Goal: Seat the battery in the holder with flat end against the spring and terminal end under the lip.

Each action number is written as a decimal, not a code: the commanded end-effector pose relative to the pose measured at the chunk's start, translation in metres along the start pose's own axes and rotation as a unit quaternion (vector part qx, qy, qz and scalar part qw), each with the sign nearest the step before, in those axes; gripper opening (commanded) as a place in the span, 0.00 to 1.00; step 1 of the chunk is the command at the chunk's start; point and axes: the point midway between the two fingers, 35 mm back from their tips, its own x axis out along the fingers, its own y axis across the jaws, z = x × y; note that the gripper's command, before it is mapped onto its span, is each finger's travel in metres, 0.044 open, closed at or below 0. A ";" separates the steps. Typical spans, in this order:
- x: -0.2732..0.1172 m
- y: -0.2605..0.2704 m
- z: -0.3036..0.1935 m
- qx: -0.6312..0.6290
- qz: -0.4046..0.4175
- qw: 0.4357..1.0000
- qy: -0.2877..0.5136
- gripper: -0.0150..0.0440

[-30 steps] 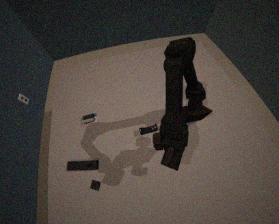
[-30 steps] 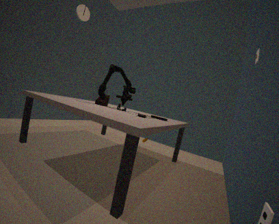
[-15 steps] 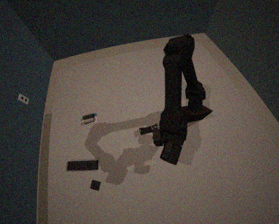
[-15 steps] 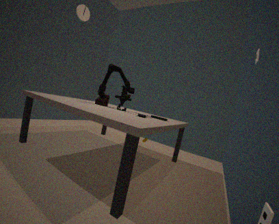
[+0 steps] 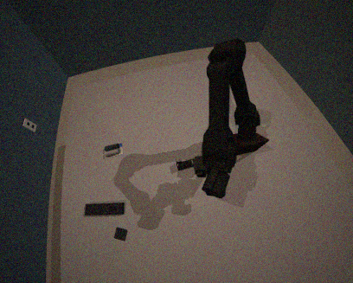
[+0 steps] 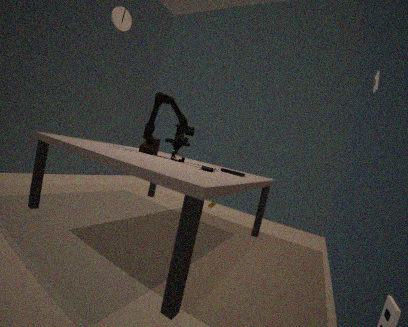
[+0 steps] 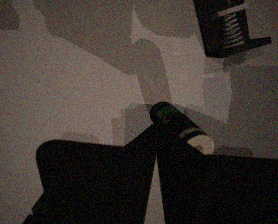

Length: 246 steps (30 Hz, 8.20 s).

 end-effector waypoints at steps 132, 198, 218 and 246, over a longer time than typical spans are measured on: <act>0.034 -0.049 -0.002 0.712 -0.003 0.702 -0.005 0.38; -0.038 -0.035 0.104 -0.199 0.007 0.980 0.000 0.38; -0.002 -0.032 0.109 -0.197 0.039 0.974 -0.105 0.38; 0.014 -0.031 0.106 -0.198 0.064 0.962 -0.179 0.38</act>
